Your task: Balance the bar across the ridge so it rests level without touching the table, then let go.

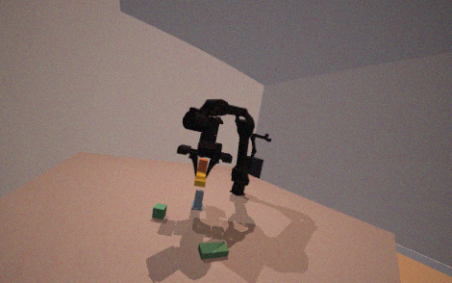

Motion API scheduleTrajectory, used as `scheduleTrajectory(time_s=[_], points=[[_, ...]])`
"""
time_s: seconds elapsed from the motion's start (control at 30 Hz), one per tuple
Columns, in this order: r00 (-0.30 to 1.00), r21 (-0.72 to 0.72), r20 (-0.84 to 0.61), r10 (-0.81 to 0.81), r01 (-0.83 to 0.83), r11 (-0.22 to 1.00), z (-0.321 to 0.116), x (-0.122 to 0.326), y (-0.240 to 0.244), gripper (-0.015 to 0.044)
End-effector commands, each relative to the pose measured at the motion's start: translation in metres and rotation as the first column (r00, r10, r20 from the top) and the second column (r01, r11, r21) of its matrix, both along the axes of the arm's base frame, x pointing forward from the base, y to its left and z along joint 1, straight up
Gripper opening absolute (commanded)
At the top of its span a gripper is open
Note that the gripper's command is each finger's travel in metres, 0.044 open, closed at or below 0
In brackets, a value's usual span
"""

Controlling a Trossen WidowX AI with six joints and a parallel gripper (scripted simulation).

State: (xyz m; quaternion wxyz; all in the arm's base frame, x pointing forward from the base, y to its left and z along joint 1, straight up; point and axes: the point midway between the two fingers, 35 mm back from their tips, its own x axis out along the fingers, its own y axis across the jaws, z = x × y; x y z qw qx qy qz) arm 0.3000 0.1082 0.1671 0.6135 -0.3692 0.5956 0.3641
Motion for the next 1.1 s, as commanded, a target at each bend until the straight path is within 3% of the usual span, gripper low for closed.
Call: scheduleTrajectory(time_s=[0.0,1.07], points=[[1.000,0.002,0.001,0.025,-0.025,1.000,0.001,-0.004,0.005,0.0000],[1.000,0.002,0.000,0.025,-0.025,1.000,-0.043,-0.005,0.006,0.0000]])
